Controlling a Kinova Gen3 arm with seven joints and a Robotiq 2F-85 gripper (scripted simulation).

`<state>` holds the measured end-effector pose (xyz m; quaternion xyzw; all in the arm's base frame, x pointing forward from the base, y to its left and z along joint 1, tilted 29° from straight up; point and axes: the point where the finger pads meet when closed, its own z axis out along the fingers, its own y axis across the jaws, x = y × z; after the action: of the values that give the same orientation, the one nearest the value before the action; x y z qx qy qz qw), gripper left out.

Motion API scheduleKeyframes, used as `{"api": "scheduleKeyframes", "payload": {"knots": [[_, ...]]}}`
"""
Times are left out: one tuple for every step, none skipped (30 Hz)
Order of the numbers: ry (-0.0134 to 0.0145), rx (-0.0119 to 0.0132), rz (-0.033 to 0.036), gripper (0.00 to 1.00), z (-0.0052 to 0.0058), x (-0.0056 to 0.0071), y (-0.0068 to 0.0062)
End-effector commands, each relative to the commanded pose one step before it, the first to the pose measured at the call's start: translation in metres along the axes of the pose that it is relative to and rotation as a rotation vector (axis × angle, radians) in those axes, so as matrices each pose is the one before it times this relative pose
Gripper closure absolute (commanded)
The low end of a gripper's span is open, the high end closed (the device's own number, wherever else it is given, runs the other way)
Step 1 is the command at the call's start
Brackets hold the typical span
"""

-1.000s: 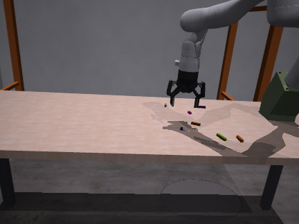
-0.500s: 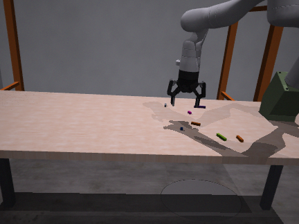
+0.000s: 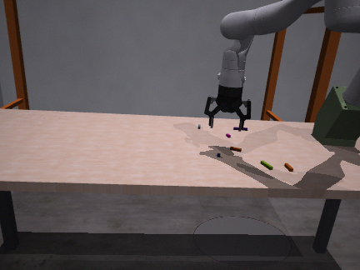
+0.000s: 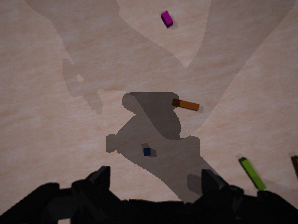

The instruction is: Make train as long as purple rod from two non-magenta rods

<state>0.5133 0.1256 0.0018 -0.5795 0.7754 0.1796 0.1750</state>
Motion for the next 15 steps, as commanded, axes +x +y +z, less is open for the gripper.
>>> {"api": "scheduleKeyframes", "payload": {"knots": [[-0.00384, 0.00378, 0.06911, 0.00, -0.00020, -0.00373, 0.00338], [-0.00035, -0.00016, 0.02216, 0.00, 0.00033, -0.00031, 0.00125], [-0.00036, -0.00017, 0.02310, 0.00, 0.00034, -0.00029, 0.00132], [-0.00036, -0.00018, 0.02404, 0.00, 0.00035, -0.00027, 0.00138], [-0.00036, -0.00019, 0.02496, 0.00, 0.00036, -0.00024, 0.00144], [0.00000, 0.00000, 0.00000, 0.00, 0.00000, 0.00000, 0.00000], [0.00000, 0.00000, 0.00000, 0.00, 0.00000, 0.00000, 0.00000], [-0.00036, -0.00020, 0.02587, 0.00, 0.00037, -0.00020, 0.00149], [-0.00036, -0.00022, 0.02676, 0.00, 0.00038, -0.00016, 0.00155], [-0.00035, -0.00023, 0.02764, 0.00, 0.00039, -0.00012, 0.00161], [-0.00035, -0.00024, 0.02849, 0.00, 0.00040, -0.00007, 0.00166], [-0.00034, -0.00025, 0.02933, 0.00, 0.00040, -0.00001, 0.00171], [-0.00033, -0.00025, 0.03014, 0.00, 0.00041, 0.00004, 0.00176], [-0.00032, -0.00026, 0.03093, 0.00, 0.00042, 0.00011, 0.00180], [-0.00031, -0.00027, 0.03170, 0.00, 0.00042, 0.00018, 0.00184]]}}
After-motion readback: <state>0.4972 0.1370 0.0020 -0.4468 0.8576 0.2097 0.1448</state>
